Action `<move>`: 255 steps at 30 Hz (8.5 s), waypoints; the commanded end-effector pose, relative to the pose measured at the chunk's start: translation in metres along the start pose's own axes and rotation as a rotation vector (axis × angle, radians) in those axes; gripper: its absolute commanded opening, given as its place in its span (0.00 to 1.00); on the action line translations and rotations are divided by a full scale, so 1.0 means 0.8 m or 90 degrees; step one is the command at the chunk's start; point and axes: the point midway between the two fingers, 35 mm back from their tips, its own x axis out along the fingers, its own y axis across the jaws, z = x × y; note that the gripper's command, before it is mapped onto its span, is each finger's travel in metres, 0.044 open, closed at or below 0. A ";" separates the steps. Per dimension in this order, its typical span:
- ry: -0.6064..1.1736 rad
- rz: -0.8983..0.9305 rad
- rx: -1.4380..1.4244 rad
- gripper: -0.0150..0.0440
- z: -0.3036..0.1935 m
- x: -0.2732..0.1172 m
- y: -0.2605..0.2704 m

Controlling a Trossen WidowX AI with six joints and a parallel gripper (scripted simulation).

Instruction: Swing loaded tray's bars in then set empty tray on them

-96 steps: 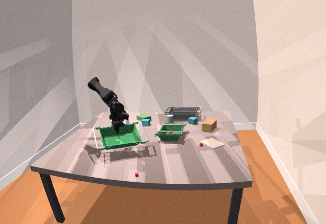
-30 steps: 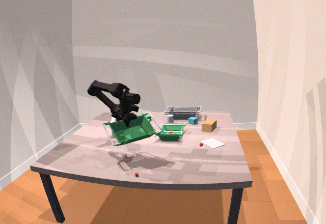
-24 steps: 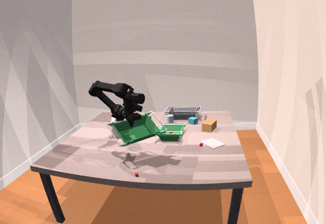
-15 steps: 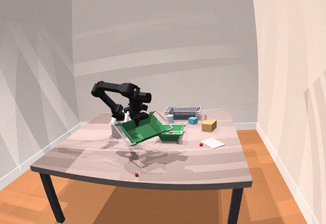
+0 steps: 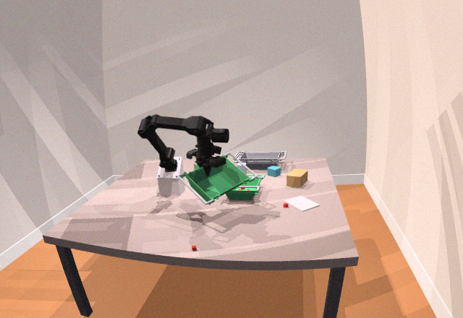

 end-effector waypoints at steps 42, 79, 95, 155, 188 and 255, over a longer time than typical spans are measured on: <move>0.040 -0.022 -0.264 0.25 0.243 0.003 0.037; 0.066 -0.036 -0.335 0.25 0.302 0.009 0.075; 0.066 -0.036 -0.335 0.25 0.303 0.009 0.074; 0.067 -0.036 -0.335 0.25 0.289 0.097 0.077; 0.067 -0.036 -0.335 0.25 0.289 0.097 0.078; 0.067 -0.036 -0.335 0.25 0.286 0.104 0.082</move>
